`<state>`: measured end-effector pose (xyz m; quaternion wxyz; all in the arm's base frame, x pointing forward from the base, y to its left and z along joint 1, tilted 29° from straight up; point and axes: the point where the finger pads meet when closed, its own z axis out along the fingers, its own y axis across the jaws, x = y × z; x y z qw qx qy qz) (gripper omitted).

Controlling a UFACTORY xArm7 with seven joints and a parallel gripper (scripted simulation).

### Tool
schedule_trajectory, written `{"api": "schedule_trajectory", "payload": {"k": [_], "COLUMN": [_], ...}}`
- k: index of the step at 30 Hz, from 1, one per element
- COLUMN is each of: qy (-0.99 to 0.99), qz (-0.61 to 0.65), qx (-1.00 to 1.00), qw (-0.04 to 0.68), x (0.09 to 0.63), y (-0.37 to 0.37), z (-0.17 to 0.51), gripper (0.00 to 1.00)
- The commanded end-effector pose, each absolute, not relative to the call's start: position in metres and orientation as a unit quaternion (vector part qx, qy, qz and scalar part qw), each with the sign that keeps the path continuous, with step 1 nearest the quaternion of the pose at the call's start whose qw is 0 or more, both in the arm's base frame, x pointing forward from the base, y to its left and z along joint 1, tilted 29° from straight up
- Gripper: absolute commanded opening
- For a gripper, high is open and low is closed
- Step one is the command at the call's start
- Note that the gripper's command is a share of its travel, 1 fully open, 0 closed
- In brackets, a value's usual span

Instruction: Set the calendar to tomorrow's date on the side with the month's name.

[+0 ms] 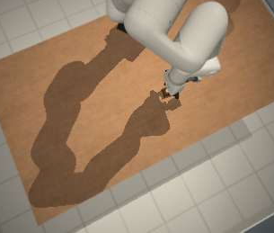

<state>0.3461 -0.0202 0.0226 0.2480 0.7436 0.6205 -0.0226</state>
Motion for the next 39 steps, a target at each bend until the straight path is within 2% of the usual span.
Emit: {"api": "schedule_trajectory", "payload": {"k": [1, 39], "qy": [0.621, 0.621], "qz": [-0.022, -0.022], "qx": [0.743, 0.743], "qw": [0.248, 0.248], "x": [0.349, 0.352], "y": [-0.022, -0.027], "z": [0.017, 0.006], "gripper": [0.49, 0.49]}}
